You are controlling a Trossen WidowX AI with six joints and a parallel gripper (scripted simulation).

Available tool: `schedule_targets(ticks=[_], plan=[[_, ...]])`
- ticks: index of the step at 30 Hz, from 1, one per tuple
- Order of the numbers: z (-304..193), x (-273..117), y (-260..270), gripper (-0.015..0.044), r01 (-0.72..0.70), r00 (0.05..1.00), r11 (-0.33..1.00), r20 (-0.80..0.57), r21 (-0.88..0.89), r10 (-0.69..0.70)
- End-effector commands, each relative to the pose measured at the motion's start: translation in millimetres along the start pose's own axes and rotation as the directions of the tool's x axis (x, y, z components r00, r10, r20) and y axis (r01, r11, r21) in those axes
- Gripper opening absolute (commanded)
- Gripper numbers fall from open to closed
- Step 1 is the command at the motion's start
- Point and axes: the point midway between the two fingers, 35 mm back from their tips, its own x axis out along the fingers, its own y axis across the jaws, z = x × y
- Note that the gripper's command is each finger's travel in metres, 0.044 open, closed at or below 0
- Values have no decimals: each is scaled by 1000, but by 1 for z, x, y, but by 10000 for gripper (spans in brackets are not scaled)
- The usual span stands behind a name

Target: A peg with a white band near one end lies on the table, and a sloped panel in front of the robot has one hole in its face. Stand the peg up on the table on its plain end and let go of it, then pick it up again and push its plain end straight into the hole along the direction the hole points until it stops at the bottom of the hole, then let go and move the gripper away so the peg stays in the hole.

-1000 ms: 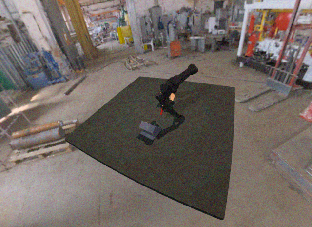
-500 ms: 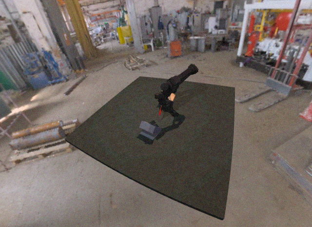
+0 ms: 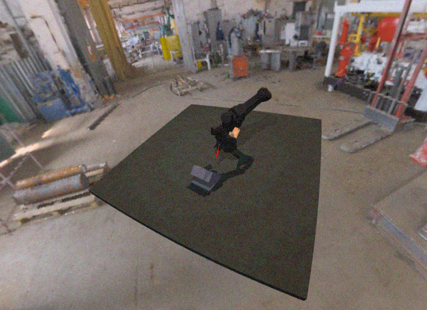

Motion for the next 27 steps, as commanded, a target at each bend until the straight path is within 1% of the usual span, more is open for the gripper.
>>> schedule_targets(ticks=[1,27], plan=[[1,2,-2,0,0,1000,1000,8,9,0],[18,29,5,0,-55,995,998,87,44,51]])
